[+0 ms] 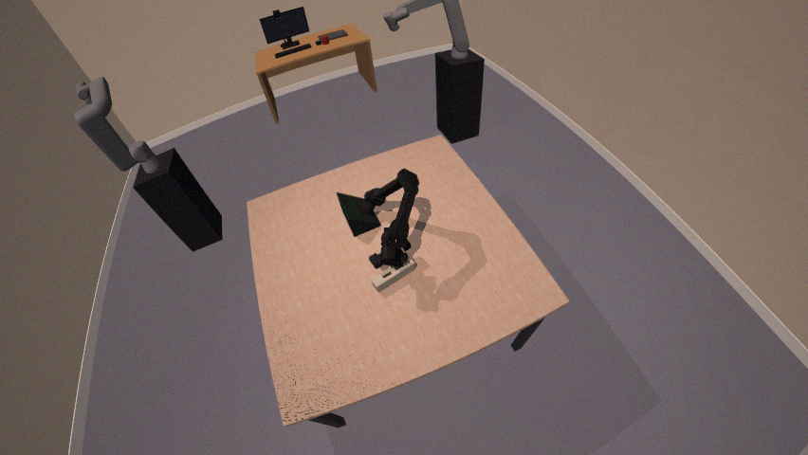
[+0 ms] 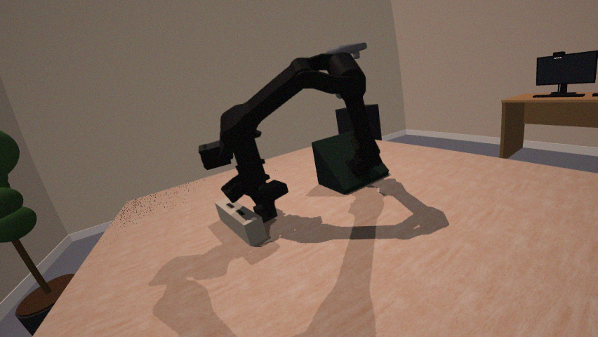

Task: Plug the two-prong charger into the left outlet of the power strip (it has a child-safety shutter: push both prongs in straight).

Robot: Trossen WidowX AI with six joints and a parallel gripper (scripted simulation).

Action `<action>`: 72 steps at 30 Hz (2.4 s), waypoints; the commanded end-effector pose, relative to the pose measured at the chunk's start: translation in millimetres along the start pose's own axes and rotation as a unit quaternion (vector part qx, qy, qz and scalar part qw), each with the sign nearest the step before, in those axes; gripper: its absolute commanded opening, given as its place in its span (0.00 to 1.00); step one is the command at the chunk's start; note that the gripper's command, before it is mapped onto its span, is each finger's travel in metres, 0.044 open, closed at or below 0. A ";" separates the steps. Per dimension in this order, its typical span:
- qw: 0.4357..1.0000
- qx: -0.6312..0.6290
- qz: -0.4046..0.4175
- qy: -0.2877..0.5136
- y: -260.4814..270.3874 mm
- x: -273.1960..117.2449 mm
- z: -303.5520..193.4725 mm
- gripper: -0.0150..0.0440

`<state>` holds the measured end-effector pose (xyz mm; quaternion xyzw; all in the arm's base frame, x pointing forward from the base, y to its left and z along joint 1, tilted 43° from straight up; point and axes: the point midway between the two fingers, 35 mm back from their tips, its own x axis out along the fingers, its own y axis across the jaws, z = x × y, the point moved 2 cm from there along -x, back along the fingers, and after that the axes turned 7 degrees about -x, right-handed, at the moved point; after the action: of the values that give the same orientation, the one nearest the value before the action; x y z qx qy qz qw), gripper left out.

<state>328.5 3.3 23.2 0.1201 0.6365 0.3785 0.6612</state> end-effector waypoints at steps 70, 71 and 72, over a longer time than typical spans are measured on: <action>1.000 0.002 0.001 -0.002 -0.2 -1.4 6.0 0.25; 1.000 0.002 0.001 -0.002 -0.2 -1.5 6.0 0.25; 1.000 0.002 0.001 -0.002 -0.2 -1.6 6.1 0.25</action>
<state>331.6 4.4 23.6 0.1215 0.6380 0.3785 0.6595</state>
